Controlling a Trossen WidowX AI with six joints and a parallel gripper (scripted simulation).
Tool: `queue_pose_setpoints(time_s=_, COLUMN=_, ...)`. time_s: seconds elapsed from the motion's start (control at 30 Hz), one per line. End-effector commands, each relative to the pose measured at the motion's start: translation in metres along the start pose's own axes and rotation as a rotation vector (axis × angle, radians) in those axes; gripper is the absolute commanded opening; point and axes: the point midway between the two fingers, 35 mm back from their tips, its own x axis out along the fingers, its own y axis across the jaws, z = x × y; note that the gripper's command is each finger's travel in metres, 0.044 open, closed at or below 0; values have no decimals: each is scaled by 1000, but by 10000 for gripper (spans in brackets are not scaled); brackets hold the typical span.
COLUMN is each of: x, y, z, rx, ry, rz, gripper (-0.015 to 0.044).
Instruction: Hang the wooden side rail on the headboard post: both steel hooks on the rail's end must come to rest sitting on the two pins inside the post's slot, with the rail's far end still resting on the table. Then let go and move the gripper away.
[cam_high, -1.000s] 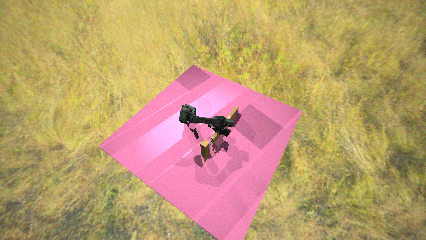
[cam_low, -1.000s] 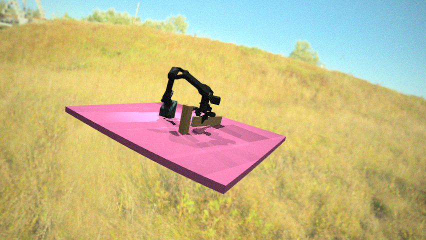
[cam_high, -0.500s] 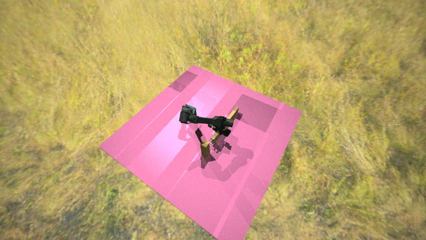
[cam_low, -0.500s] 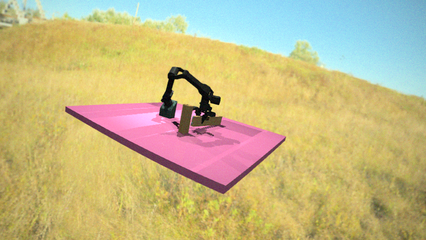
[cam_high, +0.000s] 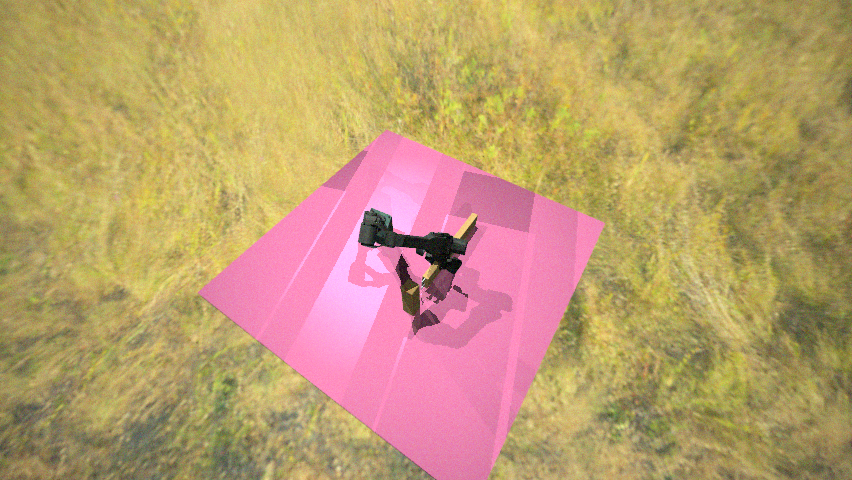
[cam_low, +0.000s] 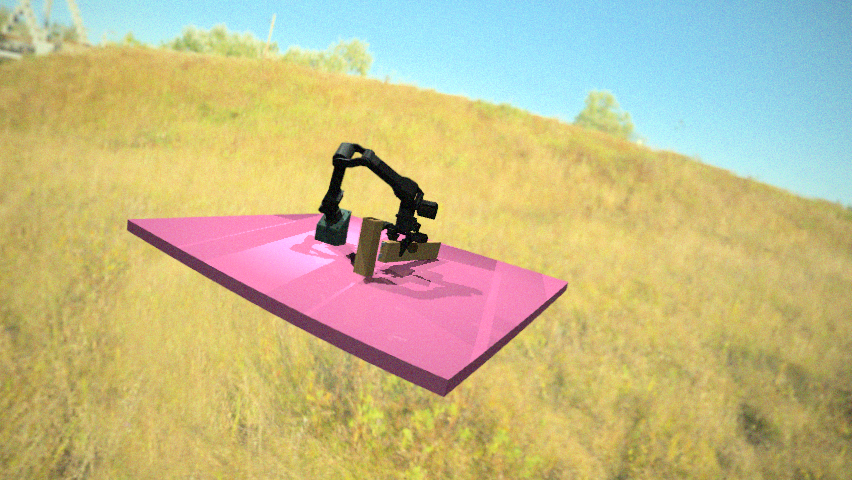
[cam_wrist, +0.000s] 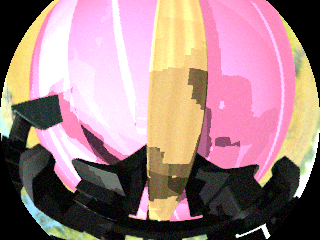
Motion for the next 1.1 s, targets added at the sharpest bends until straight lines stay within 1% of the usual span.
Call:
queue_pose_setpoints(time_s=0.0, x=-5, y=-5, z=1, rx=1, ry=-7, rz=-15, gripper=0)
queue_pose_setpoints(time_s=1.07, x=-5, y=-4, z=-3, rx=1, ry=-7, rz=-15, gripper=0)
